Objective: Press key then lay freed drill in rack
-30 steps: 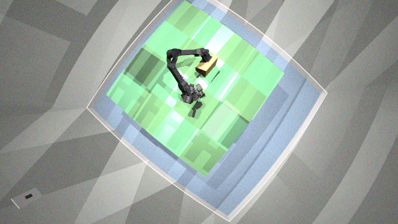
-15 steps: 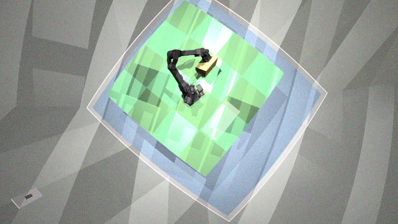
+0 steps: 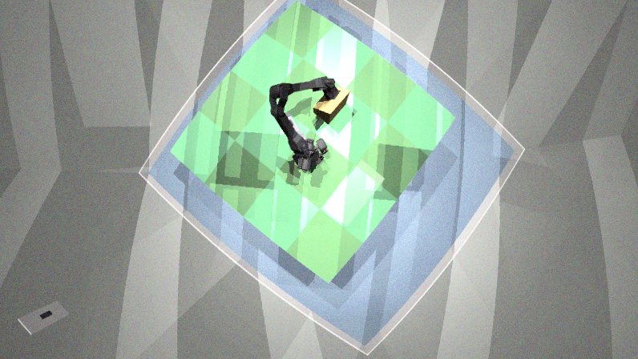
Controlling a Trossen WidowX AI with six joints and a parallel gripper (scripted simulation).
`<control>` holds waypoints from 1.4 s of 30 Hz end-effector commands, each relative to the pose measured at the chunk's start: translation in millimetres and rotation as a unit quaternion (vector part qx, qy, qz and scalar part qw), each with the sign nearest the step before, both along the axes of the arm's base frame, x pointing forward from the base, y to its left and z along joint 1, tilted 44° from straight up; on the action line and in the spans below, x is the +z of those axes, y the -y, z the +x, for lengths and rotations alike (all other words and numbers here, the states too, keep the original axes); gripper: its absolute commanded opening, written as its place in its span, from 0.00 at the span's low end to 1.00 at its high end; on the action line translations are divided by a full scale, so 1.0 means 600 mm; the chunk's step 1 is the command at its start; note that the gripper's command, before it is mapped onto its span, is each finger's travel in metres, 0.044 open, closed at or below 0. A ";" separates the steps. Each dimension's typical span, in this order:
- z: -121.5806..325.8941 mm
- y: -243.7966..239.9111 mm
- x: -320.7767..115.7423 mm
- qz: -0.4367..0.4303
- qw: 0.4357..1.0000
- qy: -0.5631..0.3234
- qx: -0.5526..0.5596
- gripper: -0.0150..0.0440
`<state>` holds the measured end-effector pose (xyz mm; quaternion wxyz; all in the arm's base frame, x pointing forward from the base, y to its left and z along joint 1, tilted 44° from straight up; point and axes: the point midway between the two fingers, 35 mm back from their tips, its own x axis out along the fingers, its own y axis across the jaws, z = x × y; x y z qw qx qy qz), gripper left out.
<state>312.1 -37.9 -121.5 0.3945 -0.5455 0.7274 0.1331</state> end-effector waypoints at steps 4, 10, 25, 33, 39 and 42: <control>0.011 -0.018 -0.011 0.003 1.000 0.003 0.001 0.25; 0.015 -0.024 -0.017 0.003 1.000 0.003 0.001 0.25; 0.030 -0.047 -0.037 0.003 1.000 0.004 0.001 0.25; 0.033 -0.052 -0.041 0.004 1.000 0.004 0.001 0.25; 0.033 -0.053 -0.035 0.004 1.000 0.004 0.001 0.25; 0.033 -0.053 -0.033 0.004 1.000 0.004 0.001 0.25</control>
